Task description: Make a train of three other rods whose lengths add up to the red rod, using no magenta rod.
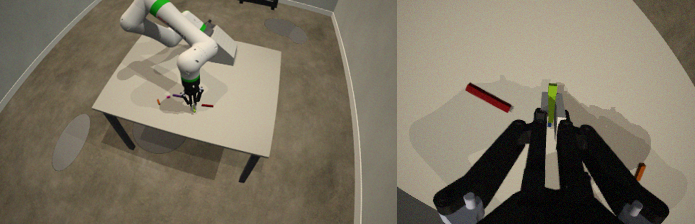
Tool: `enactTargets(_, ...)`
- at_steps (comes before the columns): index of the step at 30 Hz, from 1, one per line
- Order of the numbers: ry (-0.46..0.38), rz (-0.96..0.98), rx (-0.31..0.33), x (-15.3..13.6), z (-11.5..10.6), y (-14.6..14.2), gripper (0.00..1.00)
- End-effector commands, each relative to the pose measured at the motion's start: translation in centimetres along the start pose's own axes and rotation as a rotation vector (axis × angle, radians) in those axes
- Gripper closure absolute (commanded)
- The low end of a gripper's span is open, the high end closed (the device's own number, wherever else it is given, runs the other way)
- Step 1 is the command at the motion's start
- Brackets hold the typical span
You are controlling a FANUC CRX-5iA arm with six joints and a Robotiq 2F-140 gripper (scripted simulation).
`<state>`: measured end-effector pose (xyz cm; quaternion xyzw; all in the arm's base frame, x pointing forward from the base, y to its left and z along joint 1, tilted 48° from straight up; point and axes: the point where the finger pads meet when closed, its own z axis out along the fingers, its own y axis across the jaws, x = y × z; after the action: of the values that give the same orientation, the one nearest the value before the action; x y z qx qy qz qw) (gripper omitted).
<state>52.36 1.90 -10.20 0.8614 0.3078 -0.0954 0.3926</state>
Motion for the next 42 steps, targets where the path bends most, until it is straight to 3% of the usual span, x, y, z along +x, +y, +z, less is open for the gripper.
enactTargets(1,0.001,0.001,-0.001,0.07,1.25,0.04,0.97)
enactTargets(42,0.001,0.001,-0.001,0.07,1.69,0.04,0.97)
